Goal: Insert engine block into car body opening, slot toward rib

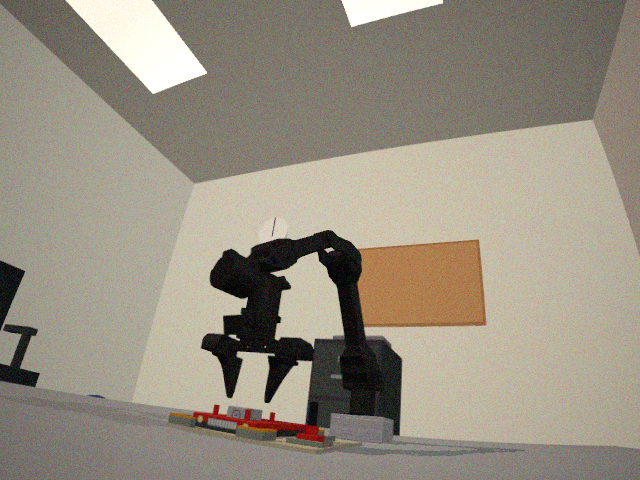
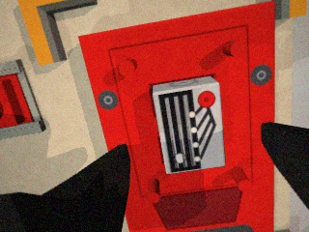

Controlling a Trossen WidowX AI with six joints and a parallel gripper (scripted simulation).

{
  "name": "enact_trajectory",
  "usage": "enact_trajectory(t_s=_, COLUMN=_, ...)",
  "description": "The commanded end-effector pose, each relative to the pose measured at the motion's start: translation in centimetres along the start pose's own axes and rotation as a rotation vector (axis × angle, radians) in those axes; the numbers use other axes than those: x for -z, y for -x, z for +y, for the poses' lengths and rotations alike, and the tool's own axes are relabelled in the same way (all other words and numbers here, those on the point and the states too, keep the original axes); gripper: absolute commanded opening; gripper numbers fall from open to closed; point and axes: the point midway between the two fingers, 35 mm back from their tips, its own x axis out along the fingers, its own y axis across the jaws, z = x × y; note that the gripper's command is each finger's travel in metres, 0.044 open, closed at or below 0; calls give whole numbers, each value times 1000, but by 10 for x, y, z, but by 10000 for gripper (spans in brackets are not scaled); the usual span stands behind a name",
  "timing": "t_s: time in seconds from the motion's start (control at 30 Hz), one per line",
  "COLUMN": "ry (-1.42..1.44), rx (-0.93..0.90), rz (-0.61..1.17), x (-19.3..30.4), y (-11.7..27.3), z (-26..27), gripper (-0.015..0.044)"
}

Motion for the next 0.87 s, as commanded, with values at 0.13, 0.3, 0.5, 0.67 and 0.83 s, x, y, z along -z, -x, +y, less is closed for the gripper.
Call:
enact_trajectory(t_s=0.13, ry=3, rx=3, rz=0, x=0, y=1, z=0, gripper=125)
enact_trajectory(t_s=0.3, ry=3, rx=3, rz=0, x=0, y=1, z=0, gripper=0)
enact_trajectory(t_s=0.5, ry=3, rx=3, rz=0, x=0, y=1, z=0, gripper=0)
enact_trajectory(t_s=0.67, ry=3, rx=3, rz=0, x=0, y=1, z=0, gripper=0)
enact_trajectory(t_s=0.83, ry=3, rx=3, rz=0, x=0, y=1, z=0, gripper=0)
